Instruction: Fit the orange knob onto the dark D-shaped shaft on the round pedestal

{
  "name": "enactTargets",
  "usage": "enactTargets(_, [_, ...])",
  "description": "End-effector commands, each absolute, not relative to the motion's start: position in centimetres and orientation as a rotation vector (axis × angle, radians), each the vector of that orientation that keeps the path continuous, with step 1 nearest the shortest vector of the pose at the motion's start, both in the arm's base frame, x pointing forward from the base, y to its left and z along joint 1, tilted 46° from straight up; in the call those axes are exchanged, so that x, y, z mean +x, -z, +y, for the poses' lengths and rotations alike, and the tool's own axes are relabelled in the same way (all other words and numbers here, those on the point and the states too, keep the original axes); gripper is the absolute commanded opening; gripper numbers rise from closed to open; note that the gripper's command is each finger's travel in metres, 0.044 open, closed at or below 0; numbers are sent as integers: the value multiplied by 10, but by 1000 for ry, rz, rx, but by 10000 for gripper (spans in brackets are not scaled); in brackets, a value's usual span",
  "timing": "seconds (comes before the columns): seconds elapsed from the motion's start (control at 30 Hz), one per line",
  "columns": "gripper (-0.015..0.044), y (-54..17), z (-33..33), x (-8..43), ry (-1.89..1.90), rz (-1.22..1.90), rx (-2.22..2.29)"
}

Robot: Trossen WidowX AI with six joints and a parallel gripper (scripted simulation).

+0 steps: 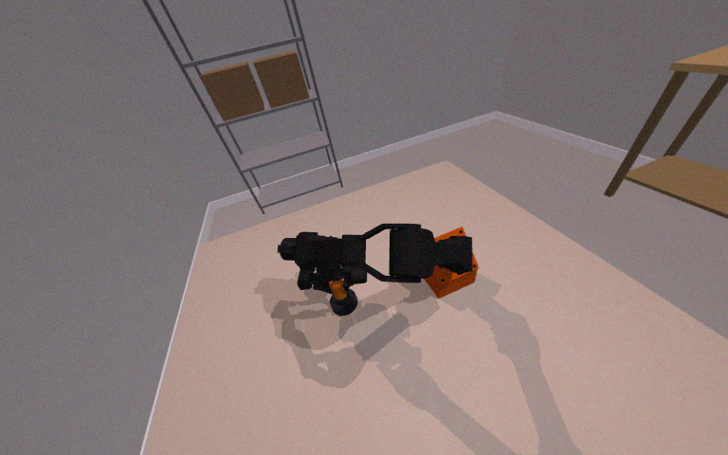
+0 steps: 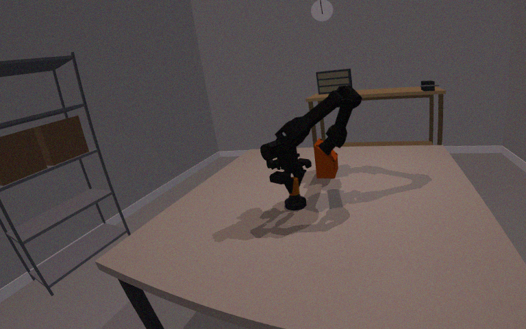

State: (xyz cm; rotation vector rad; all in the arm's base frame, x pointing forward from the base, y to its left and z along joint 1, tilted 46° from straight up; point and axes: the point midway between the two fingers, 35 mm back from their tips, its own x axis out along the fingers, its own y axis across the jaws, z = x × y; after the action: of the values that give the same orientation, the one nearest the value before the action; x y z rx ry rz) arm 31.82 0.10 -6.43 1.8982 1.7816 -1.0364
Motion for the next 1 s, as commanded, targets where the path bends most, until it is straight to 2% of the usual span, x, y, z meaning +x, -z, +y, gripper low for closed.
enactTargets(0.0, [0, 67, 3, 319, 1068, 1772, 1924])
enactTargets(0.8, [0, 71, 8, 317, 1090, 1777, 1937])
enactTargets(0.97, [131, 71, 8, 317, 1090, 1777, 1937])
